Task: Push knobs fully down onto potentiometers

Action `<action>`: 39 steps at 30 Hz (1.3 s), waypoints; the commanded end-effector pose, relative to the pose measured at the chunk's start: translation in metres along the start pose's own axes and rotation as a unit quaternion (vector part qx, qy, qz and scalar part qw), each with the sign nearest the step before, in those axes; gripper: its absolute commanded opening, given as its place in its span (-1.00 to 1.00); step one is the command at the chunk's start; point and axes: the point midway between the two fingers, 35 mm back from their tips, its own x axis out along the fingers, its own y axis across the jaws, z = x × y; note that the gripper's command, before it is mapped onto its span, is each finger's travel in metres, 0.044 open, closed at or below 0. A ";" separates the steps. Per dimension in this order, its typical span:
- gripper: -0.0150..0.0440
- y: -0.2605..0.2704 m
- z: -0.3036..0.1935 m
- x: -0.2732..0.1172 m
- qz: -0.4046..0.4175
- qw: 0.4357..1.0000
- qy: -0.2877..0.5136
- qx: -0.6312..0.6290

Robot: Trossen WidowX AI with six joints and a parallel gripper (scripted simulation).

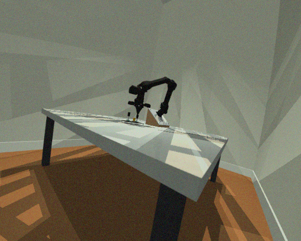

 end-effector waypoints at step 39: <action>-0.49 0.001 -0.001 0.010 0.003 1.000 -0.001 0.003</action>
